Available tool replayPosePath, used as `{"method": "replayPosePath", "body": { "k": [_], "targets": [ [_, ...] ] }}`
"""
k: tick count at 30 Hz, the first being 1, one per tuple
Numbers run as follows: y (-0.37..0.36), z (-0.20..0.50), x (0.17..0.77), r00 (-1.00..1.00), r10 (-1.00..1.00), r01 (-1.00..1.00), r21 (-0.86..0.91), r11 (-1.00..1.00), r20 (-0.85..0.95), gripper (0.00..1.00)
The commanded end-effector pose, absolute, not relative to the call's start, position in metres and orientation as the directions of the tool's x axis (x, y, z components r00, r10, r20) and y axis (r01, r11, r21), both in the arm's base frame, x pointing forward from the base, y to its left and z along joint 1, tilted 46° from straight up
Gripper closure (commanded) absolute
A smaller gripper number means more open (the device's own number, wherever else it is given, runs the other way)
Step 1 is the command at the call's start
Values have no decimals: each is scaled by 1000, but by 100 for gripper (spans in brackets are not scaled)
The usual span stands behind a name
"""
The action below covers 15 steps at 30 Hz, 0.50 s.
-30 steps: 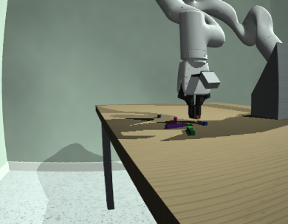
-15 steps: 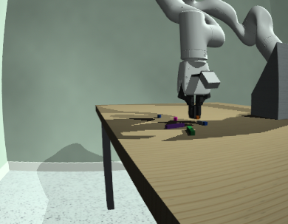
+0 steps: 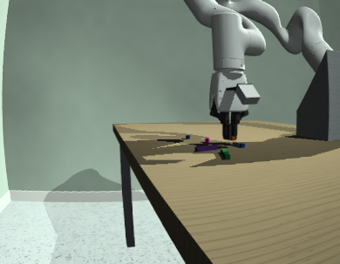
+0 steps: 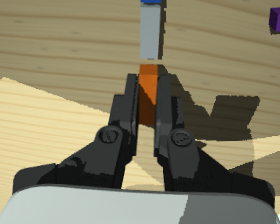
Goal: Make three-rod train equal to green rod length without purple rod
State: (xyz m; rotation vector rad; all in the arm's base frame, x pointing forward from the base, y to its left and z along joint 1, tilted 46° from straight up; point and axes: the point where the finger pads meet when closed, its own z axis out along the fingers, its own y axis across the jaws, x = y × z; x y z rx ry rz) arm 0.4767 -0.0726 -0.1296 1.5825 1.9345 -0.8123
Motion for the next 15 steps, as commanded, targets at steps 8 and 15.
{"method": "replayPosePath", "body": {
  "k": [8,15],
  "targets": [
    [-72,-129,477,-192,678,981,-129,143,-710,96],
    [-74,-131,477,-192,678,981,-129,143,-710,96]
  ]
}}
